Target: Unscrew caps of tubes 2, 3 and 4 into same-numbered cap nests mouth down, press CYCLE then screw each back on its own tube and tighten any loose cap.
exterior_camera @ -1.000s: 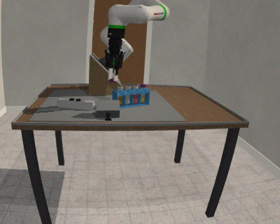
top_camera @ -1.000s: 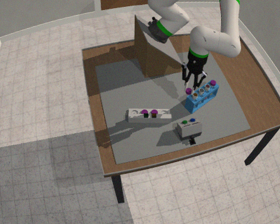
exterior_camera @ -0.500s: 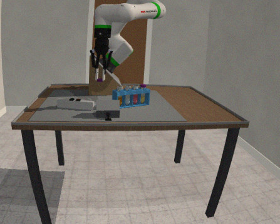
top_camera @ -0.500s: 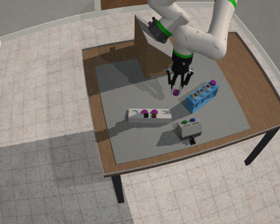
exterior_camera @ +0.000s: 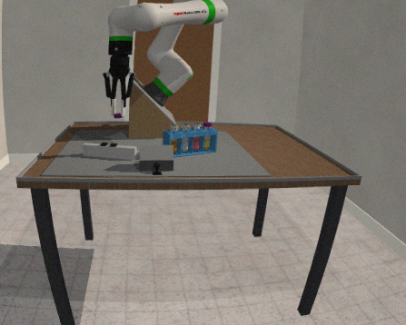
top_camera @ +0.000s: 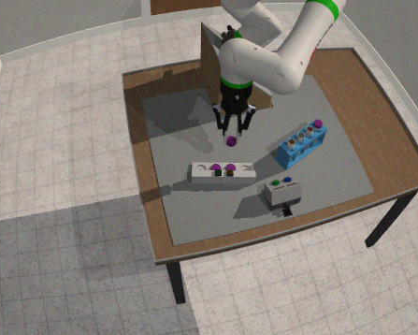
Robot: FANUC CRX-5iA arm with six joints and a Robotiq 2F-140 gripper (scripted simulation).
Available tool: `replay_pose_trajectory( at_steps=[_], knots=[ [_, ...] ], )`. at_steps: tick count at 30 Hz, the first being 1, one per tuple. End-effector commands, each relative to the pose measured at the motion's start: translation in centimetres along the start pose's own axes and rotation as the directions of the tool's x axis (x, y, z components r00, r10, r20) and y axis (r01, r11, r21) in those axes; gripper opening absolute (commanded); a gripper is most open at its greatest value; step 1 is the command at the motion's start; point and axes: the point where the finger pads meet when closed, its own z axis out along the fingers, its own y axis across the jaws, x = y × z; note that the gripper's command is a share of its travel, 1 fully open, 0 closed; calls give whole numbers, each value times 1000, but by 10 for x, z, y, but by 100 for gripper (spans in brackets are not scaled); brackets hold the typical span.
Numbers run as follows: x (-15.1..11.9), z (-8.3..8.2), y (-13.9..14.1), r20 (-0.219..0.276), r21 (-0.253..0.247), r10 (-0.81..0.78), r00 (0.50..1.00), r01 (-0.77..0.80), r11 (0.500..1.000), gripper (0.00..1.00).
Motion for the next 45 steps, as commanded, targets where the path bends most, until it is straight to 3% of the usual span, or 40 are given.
replay_pose_trajectory(
  at_steps=[1, 9, 16, 28, 30, 43, 45],
  knots=[
    [5, 0, 28, 0, 0, -1, 1000, 1, 1000, 0],
    [15, 0, 94, 0, 0, -1, 1000, 1, 1000, 0],
    [15, 0, 97, 0, 0, -1, 1000, 1, 1000, 0],
    [15, 60, 97, 0, 0, -1, 1000, 1, 1000, 0],
    [15, 60, 97, 0, 0, -1, 1000, 1, 1000, 0],
    [15, 125, 97, 0, 0, -1, 1000, 1, 1000, 0],
    [15, 128, 97, 0, 0, -1, 1000, 1, 1000, 0]
  ],
)
